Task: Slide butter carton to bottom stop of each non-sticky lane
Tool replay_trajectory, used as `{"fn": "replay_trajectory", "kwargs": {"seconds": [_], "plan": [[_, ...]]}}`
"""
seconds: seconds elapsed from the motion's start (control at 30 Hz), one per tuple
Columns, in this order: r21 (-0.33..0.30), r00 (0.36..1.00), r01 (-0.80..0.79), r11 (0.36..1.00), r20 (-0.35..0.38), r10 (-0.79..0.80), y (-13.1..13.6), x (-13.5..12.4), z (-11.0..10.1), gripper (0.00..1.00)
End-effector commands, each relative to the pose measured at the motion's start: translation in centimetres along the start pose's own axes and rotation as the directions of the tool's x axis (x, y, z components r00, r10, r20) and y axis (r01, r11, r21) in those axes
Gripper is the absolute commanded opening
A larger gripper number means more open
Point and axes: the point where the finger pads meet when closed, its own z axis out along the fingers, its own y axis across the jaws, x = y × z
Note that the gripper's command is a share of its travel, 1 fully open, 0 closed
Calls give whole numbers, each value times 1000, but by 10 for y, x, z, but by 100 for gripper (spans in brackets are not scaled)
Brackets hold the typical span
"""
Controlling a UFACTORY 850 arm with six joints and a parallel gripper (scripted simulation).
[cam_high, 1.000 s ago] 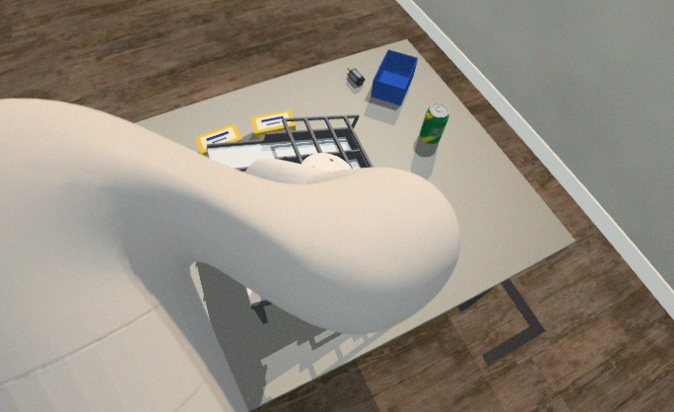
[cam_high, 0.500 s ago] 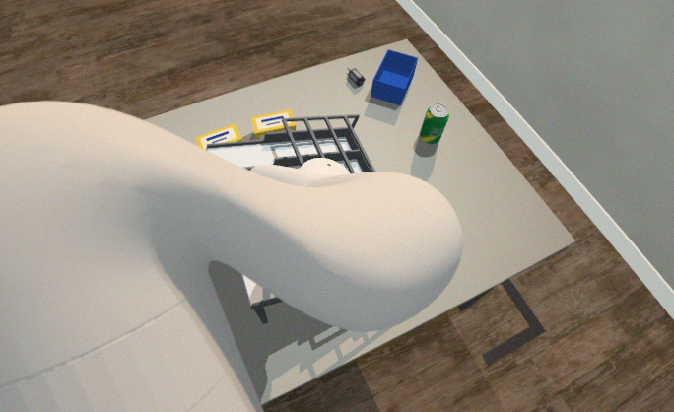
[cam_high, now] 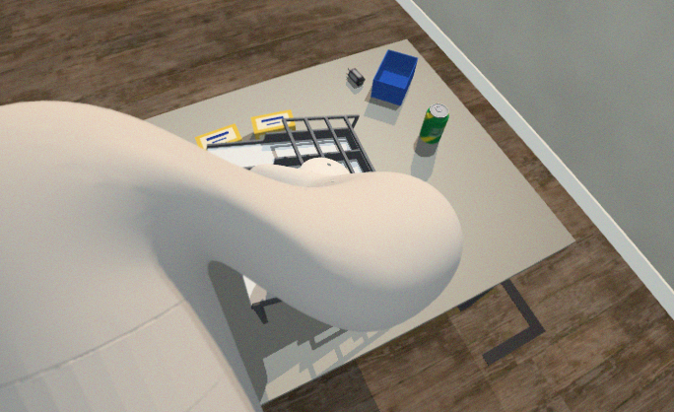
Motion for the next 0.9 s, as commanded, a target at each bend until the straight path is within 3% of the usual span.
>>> {"fn": "replay_trajectory", "kwargs": {"seconds": [0.0,0.47,0.5,0.87], "plan": [[0,1000,0,1000,1,0,0,0,0,0],[0,1000,0,1000,1,0,0,0,0,0],[0,1000,0,1000,1,0,0,0,0,100],[0,1000,0,1000,1,0,0,0,0,100]]}}
